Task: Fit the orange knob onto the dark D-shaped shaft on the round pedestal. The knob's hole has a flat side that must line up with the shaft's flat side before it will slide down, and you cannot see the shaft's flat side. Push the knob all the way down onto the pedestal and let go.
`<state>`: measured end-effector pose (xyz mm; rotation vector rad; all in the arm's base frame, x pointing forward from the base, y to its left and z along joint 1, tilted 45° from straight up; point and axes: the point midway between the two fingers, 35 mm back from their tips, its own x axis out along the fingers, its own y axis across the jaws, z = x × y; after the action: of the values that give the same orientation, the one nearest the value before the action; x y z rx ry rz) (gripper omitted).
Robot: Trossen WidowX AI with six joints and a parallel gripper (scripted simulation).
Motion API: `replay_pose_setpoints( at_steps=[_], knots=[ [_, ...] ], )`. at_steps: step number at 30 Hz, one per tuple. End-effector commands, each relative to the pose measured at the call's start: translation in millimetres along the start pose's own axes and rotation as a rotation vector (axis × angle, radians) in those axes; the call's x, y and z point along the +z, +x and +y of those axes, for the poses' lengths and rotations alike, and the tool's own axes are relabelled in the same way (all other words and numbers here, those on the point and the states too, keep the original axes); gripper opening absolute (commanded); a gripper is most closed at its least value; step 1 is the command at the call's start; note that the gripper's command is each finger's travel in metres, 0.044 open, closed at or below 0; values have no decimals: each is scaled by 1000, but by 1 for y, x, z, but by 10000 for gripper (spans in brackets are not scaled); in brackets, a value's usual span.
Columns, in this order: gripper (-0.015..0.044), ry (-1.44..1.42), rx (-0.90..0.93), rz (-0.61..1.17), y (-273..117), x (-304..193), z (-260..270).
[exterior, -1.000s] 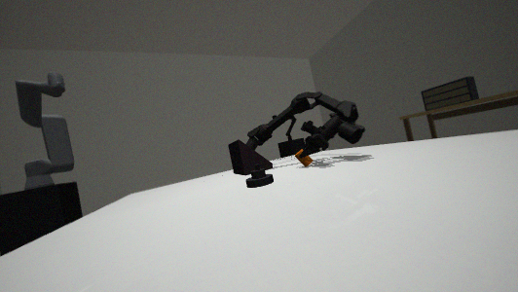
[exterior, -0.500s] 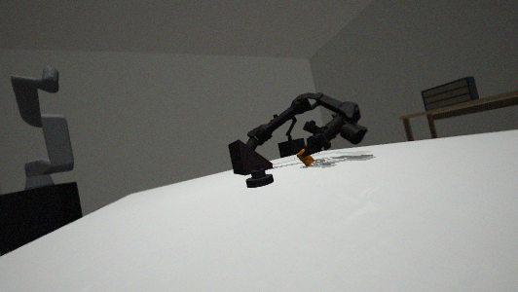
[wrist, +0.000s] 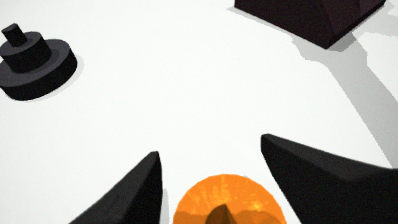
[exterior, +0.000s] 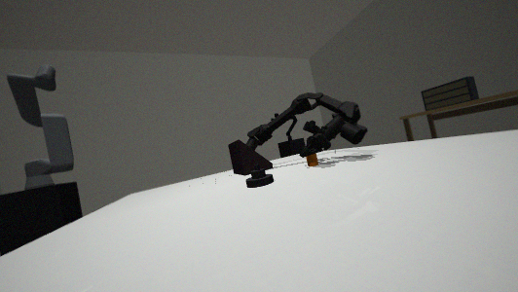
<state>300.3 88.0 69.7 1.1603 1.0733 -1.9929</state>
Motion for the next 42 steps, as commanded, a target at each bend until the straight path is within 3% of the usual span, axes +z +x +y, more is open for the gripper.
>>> replay_pose_setpoints(
  at_steps=[1, 10, 17, 26, 30, 38, 42],
  knots=[
    [260, 0, -1, -1, 0, 0, 0],
    [260, 0, -1, -1, 0, 0, 0],
    [440, 0, -1, -1, 0, 0, 0],
    [440, -3, -13, 24, 0, 2, -1],
    [440, -11, -80, 227, -7, 17, -3],
    [440, 19, -45, 928, -48, 69, 3],
    [440, 18, -5, 1038, -56, 80, 3]
  ],
)
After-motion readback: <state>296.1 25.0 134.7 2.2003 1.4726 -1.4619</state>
